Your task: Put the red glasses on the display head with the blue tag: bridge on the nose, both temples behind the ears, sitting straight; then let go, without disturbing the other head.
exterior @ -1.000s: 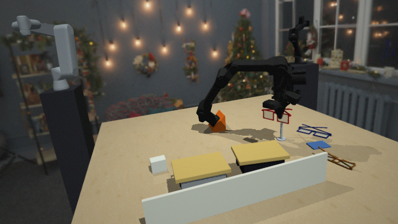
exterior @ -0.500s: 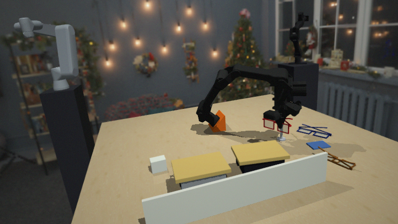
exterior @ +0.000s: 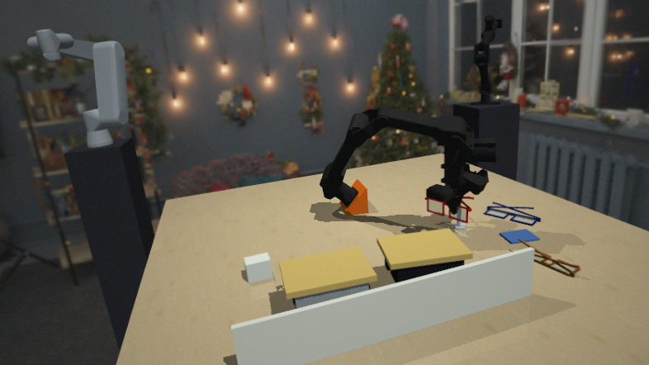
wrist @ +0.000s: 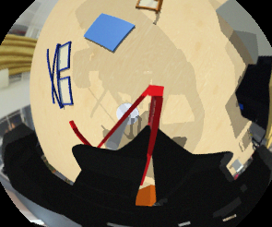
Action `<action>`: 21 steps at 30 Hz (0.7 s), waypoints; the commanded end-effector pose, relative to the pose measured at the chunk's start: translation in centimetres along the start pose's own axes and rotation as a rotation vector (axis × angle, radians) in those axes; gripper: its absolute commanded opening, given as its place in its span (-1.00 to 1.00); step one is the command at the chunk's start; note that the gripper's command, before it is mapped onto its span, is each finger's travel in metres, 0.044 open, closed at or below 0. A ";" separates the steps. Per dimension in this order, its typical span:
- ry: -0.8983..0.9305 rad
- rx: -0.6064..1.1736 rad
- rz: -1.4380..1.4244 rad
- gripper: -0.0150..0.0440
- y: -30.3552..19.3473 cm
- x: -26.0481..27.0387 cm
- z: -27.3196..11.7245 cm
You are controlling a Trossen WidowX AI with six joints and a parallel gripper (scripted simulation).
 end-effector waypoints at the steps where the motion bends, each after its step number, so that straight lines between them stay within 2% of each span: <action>1: -0.002 -0.009 -0.002 -0.49 -0.1 -0.4 -0.2; 21: -0.003 -0.009 -0.002 -0.49 -0.6 -0.9 -0.2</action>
Point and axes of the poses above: the point midway between the two fingers, 35 mm back from their tips, its own z axis out along the fingers, its own x axis across the jaws, y = z × x, the point moved 4 cm from there along -z, back along the fingers, and after that the axes turned 5 degrees about -z, right-handed, at the moved point
